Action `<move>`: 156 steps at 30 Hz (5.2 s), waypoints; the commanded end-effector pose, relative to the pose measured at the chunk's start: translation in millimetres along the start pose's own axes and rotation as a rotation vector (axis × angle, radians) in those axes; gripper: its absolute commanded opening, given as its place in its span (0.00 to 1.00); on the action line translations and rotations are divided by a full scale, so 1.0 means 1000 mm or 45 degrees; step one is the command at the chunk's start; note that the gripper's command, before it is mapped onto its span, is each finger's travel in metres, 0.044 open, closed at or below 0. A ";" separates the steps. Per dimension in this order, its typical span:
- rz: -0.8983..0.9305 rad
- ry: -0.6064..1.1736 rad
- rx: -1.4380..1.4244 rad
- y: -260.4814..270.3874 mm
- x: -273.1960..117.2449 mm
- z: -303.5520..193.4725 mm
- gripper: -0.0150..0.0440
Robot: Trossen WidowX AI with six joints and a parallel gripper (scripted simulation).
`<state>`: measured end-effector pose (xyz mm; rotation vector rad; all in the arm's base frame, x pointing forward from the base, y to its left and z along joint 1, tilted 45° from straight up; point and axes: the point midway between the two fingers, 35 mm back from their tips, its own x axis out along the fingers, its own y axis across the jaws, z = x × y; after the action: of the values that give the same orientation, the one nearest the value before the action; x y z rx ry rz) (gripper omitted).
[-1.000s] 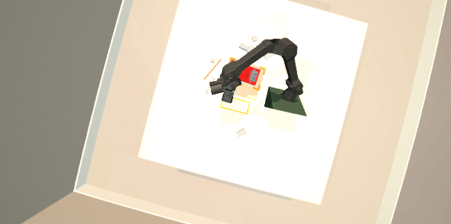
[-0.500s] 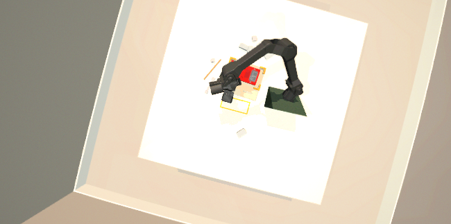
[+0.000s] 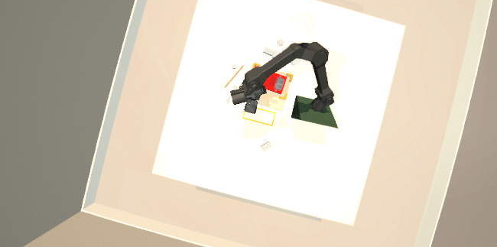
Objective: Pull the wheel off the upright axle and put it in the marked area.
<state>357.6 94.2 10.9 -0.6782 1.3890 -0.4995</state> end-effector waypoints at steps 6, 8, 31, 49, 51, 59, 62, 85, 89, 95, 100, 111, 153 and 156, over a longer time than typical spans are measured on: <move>0.003 -0.008 0.001 0.001 -0.006 0.000 0.25; 0.003 -0.008 0.000 0.001 -0.007 0.000 0.25; 0.002 -0.009 -0.001 0.001 -0.015 0.000 0.25; 0.002 -0.011 -0.002 0.001 -0.021 0.000 0.25; 0.002 -0.011 -0.002 0.001 -0.021 0.000 0.25; 0.002 -0.011 -0.002 0.001 -0.024 0.000 0.25; 0.002 -0.011 -0.002 0.001 -0.027 0.000 0.25; 0.009 -0.009 -0.008 0.034 -0.054 -0.018 0.25; 0.012 -0.009 -0.008 0.051 -0.055 -0.028 0.25; 0.014 -0.009 -0.007 0.075 -0.057 -0.043 0.25; 0.013 -0.009 -0.006 0.093 -0.058 -0.058 0.25; 0.011 -0.009 -0.005 0.102 -0.052 -0.065 0.25; 0.009 -0.002 -0.001 0.102 0.021 -0.064 0.76; 0.010 -0.007 -0.003 0.102 -0.006 -0.064 0.76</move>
<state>288.1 139.1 -78.6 -0.6874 1.4041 -0.5062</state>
